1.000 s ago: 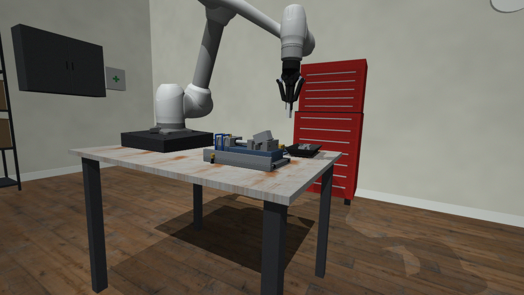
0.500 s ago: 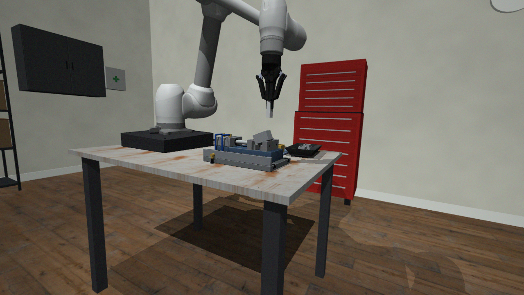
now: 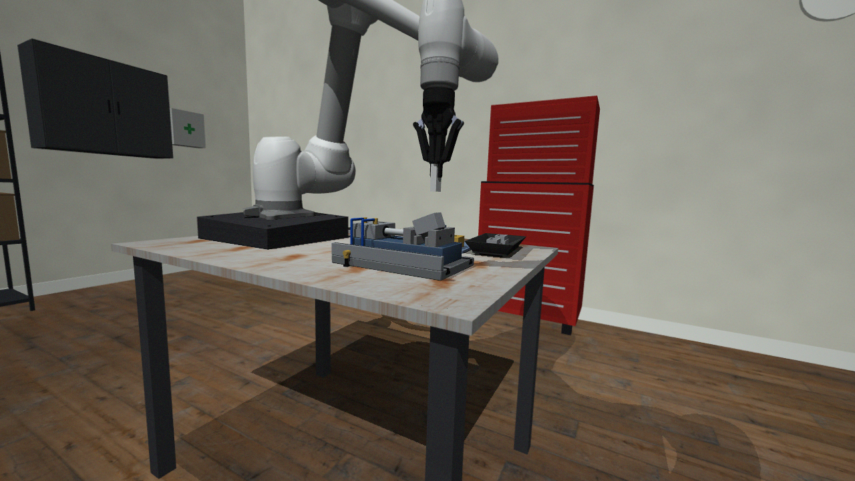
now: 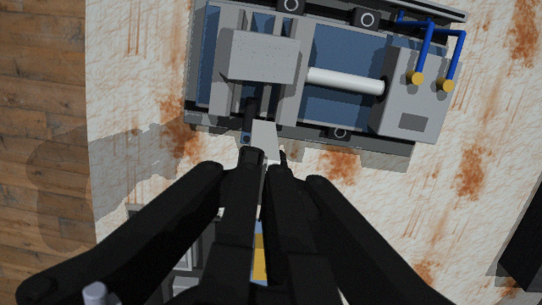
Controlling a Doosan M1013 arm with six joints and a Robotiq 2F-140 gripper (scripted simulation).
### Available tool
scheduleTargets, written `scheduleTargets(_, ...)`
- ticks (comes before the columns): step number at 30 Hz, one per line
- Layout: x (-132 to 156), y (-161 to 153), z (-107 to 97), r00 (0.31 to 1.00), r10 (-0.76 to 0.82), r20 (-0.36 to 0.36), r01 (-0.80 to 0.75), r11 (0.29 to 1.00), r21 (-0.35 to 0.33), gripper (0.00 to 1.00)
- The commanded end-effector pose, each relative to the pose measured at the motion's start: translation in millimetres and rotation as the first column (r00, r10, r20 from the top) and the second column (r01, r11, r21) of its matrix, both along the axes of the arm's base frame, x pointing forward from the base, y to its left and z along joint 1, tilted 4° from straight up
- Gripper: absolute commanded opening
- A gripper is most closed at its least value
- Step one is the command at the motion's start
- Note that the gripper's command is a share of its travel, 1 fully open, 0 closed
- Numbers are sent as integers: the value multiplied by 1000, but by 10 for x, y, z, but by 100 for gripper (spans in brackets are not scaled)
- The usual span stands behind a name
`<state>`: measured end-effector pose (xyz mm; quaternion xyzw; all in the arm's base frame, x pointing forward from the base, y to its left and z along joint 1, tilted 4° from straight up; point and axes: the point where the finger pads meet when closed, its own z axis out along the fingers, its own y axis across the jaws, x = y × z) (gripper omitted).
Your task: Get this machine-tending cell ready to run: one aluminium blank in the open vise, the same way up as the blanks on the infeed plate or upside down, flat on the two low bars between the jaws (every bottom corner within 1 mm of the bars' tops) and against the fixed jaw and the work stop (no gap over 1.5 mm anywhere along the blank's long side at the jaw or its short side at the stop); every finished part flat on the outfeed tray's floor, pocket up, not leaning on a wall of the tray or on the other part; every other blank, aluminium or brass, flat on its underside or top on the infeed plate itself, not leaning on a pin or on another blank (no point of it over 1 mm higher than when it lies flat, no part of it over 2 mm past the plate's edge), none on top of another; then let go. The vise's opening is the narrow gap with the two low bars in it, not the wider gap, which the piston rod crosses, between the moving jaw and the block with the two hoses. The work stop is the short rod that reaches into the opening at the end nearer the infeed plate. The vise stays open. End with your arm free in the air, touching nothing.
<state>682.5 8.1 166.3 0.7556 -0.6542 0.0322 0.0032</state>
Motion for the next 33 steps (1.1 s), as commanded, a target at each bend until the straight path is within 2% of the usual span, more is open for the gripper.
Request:
scheduleTargets(1,0,-1,2,1000,0,0,0,1000,0,0)
scheduleTargets(20,0,-2,2,1000,-6,0,6,1000,0,0)
scheduleTargets(24,14,-36,4,993,-120,5,120,993,6,0)
scheduleTargets(26,14,-36,4,993,-120,5,120,993,6,0)
scheduleTargets(28,30,-74,7,969,-246,10,245,969,13,0)
scheduleTargets(33,46,-114,9,927,-375,14,375,927,20,0)
